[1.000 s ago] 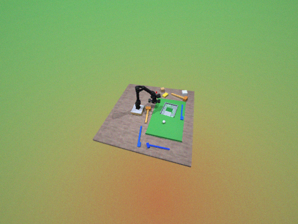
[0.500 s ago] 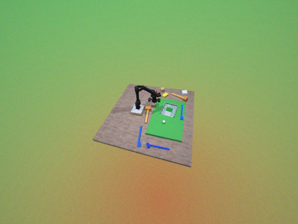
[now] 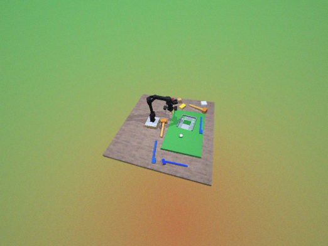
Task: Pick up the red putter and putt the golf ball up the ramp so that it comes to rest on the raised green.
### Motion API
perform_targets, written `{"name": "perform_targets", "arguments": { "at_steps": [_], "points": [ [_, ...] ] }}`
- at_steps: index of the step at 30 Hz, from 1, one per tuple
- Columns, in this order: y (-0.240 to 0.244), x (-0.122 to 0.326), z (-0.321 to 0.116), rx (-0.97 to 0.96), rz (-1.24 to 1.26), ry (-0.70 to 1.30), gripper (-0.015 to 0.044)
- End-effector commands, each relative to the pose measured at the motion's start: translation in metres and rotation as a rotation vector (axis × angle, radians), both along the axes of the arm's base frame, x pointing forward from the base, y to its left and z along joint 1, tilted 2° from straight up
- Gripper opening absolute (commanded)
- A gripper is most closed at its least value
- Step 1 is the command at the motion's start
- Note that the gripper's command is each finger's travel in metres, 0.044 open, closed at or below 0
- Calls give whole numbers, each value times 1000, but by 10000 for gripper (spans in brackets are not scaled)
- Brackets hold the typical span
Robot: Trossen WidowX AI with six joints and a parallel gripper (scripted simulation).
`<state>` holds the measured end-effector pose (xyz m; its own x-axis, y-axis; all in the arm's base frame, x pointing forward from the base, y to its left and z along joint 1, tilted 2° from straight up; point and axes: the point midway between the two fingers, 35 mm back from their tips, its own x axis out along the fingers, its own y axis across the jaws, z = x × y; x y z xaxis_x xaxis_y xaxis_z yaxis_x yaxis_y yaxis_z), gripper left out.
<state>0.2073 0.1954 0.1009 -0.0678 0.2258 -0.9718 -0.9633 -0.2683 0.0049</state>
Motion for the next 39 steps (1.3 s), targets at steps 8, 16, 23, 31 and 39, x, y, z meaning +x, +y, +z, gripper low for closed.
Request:
{"name": "perform_targets", "arguments": {
  "at_steps": [8, 16, 23, 31, 39],
  "points": [
    [-27, 21, -1, -23, -161, 3, 0],
    [-65, 45, 3, -59, -392, 14, 0],
    [-99, 59, 5, -87, -596, 27, 0],
    [-140, 70, 9, -118, -827, 43, 0],
    [-183, 76, 13, -150, -1054, 58, 0]
  ]
}}
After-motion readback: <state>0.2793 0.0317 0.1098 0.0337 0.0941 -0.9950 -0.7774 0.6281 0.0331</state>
